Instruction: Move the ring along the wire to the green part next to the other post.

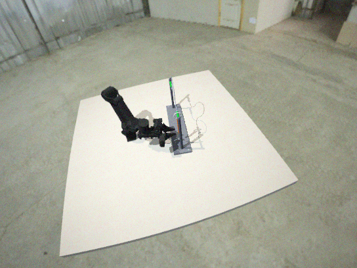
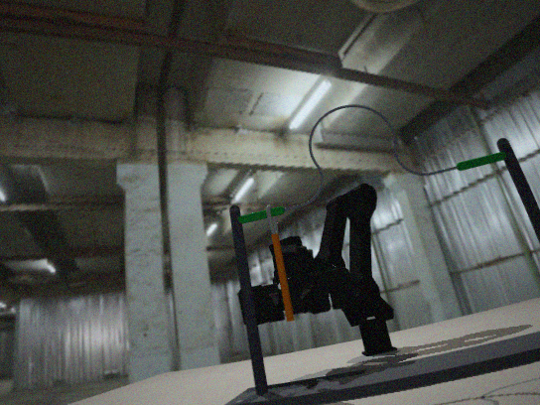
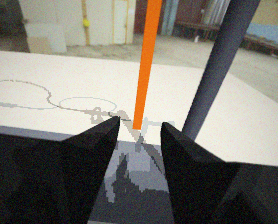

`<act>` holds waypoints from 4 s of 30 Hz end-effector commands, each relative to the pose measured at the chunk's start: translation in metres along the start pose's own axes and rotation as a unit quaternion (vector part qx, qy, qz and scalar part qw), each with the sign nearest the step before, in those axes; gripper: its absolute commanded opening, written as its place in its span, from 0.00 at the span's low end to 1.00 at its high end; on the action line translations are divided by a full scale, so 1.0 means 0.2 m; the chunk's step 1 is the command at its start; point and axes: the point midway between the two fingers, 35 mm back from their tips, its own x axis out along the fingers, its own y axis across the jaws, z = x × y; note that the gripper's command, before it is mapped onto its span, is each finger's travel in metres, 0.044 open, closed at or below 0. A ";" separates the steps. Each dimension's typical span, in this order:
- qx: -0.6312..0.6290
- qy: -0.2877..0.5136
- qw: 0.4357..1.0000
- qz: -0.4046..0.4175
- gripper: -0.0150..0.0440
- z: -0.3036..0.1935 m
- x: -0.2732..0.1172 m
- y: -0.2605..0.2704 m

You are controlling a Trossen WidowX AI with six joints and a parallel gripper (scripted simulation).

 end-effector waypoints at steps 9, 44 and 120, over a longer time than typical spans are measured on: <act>-0.002 -0.004 1.000 -0.002 0.53 0.02 0.10 -0.01; -0.001 -0.007 1.000 -0.002 0.53 0.01 0.26 0.02; -0.004 -0.006 1.000 -0.001 0.00 0.06 0.25 0.02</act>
